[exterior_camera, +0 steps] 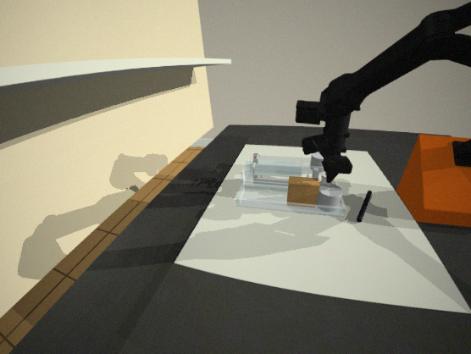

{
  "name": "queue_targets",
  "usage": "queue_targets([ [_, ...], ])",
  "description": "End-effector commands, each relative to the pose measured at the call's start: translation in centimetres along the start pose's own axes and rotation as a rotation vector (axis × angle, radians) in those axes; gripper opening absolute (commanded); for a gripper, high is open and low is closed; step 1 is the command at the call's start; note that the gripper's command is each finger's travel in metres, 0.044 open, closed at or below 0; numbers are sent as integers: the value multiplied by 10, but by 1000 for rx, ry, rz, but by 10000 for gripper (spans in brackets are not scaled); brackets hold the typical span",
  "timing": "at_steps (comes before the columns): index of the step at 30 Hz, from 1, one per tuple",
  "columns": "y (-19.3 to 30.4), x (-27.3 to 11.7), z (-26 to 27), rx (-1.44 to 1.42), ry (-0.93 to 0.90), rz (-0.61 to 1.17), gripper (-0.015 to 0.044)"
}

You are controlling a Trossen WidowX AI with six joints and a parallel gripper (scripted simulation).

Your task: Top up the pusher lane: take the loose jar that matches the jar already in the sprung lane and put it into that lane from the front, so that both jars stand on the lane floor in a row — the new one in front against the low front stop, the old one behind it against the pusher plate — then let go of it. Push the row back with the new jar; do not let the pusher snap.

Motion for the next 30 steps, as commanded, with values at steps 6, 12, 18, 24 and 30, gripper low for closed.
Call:
queue_targets([
  [6, -2, 4, 2, -9, -9, -11, 0],
  [12, -1, 7, 2, -9, -9, -11, 0],
  [18, -1, 9, 2, -9, -9, -11, 0],
  [24, 0, 10, 2, -9, -10, -11, 0],
  [30, 0, 10, 2, -9, -10, -11, 0],
])
Point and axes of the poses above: the point midway between the two fingers, 35 mm back from their tips, its own x axis out along the fingers, its own z axis across the jaws, y = z × x, the point moved 8 cm from there along -x, back along the fingers, and after that the axes turned 2 degrees about x, right-handed, at the moved point
